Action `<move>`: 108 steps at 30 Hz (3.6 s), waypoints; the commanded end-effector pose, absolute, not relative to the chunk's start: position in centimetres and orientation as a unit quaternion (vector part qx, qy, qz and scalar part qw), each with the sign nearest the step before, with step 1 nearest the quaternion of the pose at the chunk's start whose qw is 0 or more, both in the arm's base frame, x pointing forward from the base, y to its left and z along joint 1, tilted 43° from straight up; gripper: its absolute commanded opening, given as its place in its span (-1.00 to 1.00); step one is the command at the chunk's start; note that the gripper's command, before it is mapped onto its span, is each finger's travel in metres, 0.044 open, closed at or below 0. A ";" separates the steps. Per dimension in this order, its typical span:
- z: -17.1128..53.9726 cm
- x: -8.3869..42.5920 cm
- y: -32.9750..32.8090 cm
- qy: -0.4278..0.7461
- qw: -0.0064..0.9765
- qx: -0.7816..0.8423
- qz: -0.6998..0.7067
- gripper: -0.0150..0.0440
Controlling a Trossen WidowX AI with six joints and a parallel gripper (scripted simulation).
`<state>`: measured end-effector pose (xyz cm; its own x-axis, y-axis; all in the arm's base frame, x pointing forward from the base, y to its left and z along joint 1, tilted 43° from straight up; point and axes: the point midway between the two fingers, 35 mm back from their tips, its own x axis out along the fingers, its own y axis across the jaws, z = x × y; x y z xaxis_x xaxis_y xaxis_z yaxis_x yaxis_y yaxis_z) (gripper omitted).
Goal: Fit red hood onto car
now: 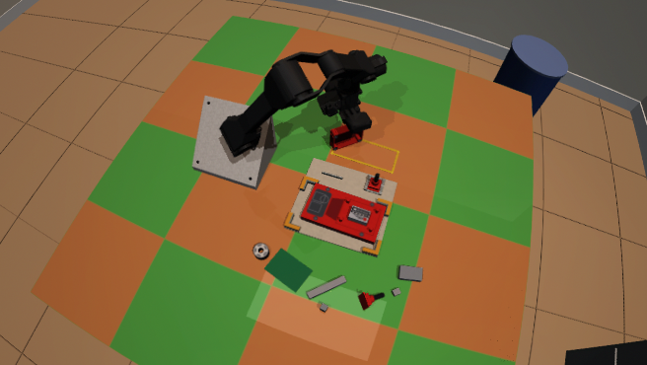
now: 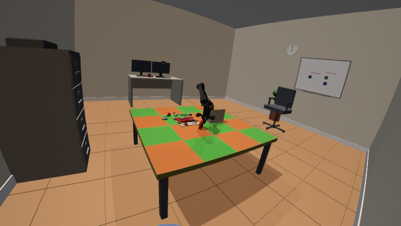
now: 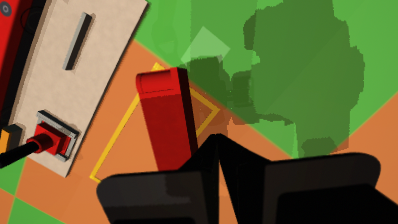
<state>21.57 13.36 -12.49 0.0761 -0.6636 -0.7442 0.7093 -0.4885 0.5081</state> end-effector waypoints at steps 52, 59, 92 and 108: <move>-7.9 24.9 13.5 0.019 0.508 0.529 -0.679 -0.49; -4.4 24.1 16.7 0.022 0.506 0.531 -0.679 -0.49; -5.3 24.8 15.8 -0.156 0.348 0.649 -0.658 0.40; -6.0 26.0 14.5 -0.457 -0.011 0.736 -0.499 1.00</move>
<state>25.53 15.34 -5.64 0.0873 -0.6568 -0.7490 -0.3473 -0.7248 0.5950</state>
